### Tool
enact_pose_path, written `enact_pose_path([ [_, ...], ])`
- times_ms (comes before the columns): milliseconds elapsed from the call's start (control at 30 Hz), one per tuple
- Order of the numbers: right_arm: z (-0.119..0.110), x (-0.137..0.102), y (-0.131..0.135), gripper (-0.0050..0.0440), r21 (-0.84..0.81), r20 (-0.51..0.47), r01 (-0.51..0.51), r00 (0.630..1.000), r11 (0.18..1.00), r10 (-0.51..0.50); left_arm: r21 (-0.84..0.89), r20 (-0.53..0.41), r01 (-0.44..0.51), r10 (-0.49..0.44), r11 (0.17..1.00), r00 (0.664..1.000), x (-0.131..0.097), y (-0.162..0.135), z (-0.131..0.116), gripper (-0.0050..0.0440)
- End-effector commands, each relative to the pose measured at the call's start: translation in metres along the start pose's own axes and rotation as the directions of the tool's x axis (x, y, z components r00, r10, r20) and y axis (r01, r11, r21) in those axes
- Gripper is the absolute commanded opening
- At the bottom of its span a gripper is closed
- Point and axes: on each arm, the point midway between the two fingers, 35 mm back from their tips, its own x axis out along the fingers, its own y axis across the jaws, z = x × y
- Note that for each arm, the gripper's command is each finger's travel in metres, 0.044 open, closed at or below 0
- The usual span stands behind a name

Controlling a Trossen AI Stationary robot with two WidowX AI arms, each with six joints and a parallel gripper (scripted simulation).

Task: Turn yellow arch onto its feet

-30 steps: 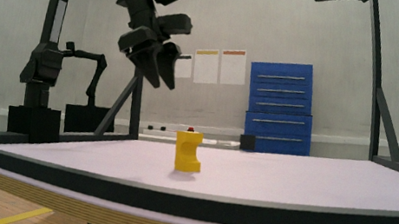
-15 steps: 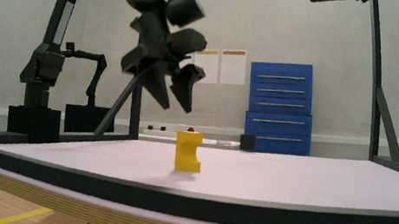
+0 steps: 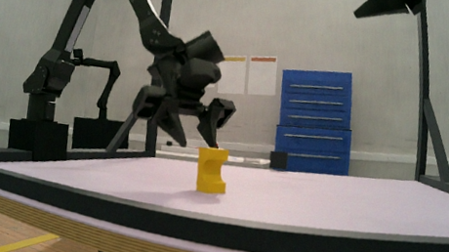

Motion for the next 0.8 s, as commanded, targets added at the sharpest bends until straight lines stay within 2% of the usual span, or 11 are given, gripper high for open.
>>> enact_pose_path([
  [0,-0.002,0.004,0.003,0.0265,0.070,0.067,0.035,0.997,0.997,-0.040,-0.019,-0.015,0.013,-0.013,1.000,1.000,0.004,-0.004,-0.008,0.0400],
  [133,0.003,0.009,0.005,0.0265,0.075,0.073,0.031,0.997,0.997,-0.036,-0.034,-0.021,0.012,-0.013,0.999,1.000,0.005,-0.004,-0.012,0.0400],
  [367,0.009,0.044,0.006,0.0247,0.078,0.078,0.023,0.997,0.997,-0.029,-0.088,-0.048,0.006,-0.010,0.996,0.999,0.011,-0.003,-0.026,0.0400],
  [633,0.012,0.052,0.007,0.0221,0.078,0.079,0.023,0.996,0.997,-0.029,-0.130,-0.055,-0.001,-0.006,0.992,0.998,0.015,-0.002,-0.034,0.0400],
  [767,0.012,0.048,0.006,0.0157,0.081,0.082,0.020,0.996,0.996,-0.027,-0.158,-0.050,-0.001,-0.007,0.987,0.999,0.017,-0.002,-0.038,0.0400],
])
